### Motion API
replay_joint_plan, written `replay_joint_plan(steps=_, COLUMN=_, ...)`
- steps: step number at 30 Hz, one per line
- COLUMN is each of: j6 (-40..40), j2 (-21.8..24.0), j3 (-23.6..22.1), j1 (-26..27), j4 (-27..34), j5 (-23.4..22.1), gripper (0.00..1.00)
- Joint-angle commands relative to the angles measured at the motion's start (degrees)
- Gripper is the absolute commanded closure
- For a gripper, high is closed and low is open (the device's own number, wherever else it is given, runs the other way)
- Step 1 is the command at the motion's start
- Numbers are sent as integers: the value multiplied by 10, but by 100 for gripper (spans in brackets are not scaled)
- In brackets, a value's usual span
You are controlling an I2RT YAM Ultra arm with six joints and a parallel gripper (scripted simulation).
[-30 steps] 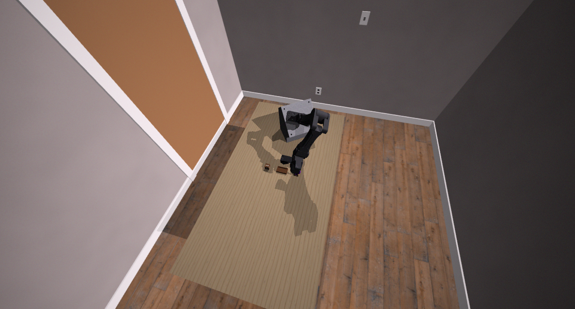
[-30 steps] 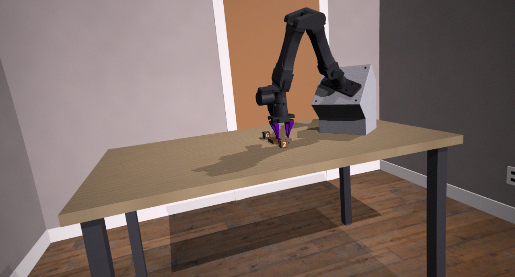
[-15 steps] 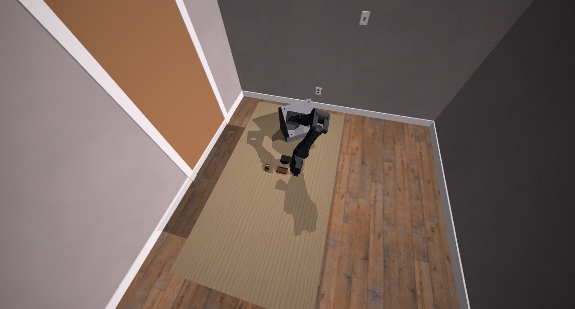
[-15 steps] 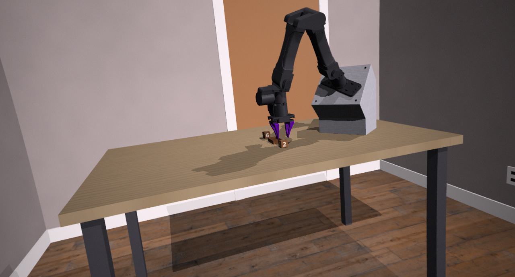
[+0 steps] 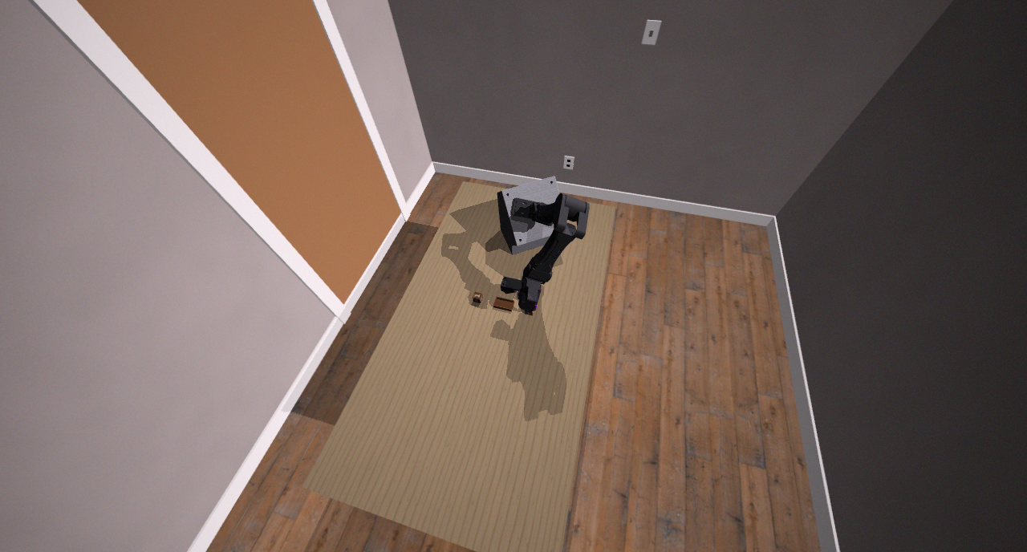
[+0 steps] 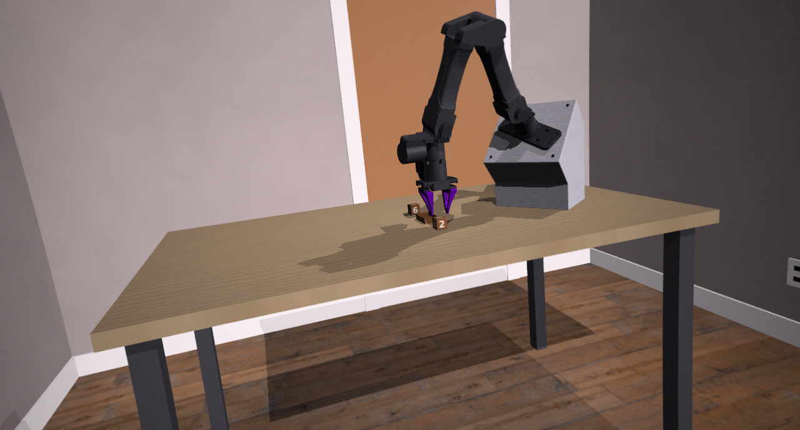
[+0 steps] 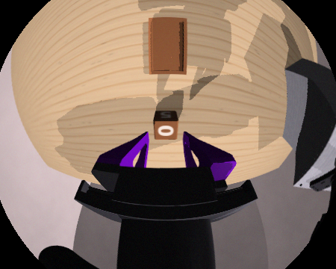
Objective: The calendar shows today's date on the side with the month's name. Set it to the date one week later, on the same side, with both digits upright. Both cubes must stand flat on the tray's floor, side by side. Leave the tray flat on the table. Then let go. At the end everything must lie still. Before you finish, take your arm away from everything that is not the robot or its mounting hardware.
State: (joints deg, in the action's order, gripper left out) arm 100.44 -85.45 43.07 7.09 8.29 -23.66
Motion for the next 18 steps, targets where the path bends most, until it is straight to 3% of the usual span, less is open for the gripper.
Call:
replay_joint_plan(steps=1, j6=1, j2=3, j3=1, j1=1, j4=-1, j5=6, gripper=53)
replay_joint_plan(steps=18, j6=-2, j2=1, j3=0, j1=5, j4=-1, j5=3, gripper=53)
